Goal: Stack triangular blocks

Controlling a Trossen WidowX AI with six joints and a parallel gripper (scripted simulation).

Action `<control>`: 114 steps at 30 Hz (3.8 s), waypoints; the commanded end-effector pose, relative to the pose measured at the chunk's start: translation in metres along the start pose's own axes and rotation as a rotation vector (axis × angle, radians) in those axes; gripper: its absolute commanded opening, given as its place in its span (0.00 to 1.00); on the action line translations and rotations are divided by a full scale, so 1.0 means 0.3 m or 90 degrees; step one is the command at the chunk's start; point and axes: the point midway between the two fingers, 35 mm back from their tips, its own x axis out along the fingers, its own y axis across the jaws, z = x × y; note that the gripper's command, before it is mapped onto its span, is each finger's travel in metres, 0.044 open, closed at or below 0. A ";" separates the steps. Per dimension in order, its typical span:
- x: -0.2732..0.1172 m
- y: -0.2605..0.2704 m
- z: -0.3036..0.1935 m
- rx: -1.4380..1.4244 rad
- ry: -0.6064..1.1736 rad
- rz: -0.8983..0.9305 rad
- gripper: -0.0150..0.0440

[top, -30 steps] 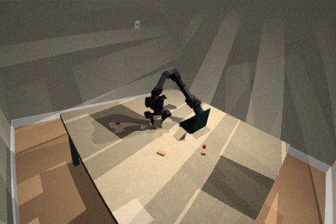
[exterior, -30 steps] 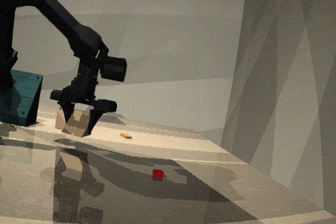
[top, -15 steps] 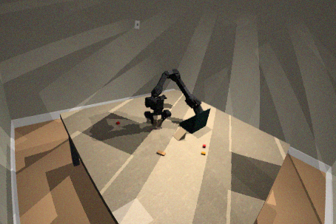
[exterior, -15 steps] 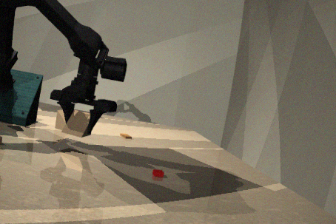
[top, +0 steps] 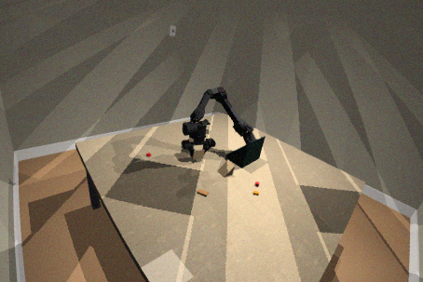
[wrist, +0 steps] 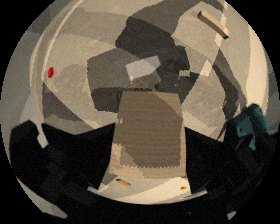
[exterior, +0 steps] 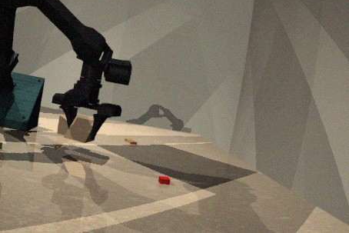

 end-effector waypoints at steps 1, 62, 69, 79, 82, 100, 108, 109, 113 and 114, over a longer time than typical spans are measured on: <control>0.000 0.000 0.000 0.003 0.000 0.001 0.25; 0.084 0.001 0.003 0.002 -0.003 0.004 0.43; 0.084 0.001 0.003 0.002 -0.003 0.004 0.74; 0.084 0.001 0.003 0.002 -0.003 0.004 1.00; 0.076 0.002 0.002 0.002 -0.003 0.003 1.00; -0.103 0.001 -0.018 0.003 -0.010 -0.003 1.00; -0.188 -0.012 -0.150 0.021 -0.218 -0.008 1.00; -0.201 -0.008 -0.165 0.021 -0.238 0.004 1.00; -0.211 -0.004 -0.177 0.021 -0.254 0.015 1.00; -0.211 -0.004 -0.177 0.021 -0.254 0.015 1.00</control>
